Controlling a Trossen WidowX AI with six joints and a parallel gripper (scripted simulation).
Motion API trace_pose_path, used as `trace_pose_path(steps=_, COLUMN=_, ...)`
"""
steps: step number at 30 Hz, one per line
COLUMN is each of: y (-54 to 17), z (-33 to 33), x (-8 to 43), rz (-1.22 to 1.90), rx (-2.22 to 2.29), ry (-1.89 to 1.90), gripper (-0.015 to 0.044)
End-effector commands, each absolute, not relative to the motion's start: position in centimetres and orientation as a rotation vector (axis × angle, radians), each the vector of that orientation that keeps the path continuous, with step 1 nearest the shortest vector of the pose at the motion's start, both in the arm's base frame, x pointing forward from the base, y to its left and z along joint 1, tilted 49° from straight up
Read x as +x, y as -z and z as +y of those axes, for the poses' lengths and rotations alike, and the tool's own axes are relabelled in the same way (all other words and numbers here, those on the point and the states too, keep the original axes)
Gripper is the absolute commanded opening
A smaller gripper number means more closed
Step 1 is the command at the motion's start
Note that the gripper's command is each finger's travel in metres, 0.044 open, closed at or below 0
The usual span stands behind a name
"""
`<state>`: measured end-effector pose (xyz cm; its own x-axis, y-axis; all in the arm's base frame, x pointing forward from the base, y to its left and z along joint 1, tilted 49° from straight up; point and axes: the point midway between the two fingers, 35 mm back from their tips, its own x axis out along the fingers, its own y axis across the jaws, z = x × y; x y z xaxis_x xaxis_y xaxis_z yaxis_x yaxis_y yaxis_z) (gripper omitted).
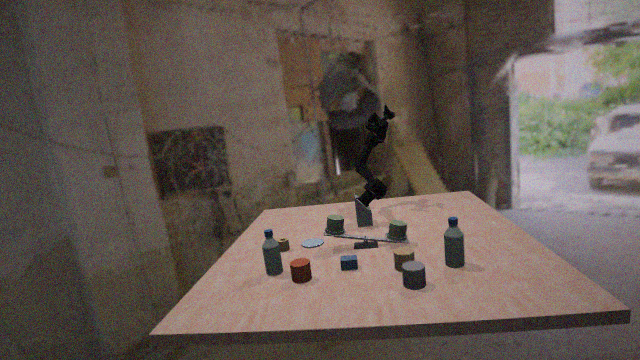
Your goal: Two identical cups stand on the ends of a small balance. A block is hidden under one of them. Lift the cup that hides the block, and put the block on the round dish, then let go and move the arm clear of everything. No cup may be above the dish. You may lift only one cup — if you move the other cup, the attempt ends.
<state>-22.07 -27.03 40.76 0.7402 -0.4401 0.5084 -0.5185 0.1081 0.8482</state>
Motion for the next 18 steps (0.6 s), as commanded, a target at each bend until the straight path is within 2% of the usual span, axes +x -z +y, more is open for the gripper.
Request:
trace_pose_path(steps=1, y=-40.8, z=-26.9, x=-22.0, rz=-0.814, rx=1.509, ry=-0.067, gripper=0.0426)
trace_pose_path(steps=2, y=-41.1, z=-26.6, x=-21.9, rz=-0.808, rx=1.493, ry=-0.062, gripper=0.044)
trace_pose_path(steps=10, y=-44.9, z=-21.3, x=-19.3, rz=-0.712, rx=1.251, ry=0.006, gripper=0.044)
trace_pose_path(steps=18, y=-45.9, z=-18.8, x=-17.5, rz=-0.668, rx=1.221, ry=0.089, gripper=0.044)
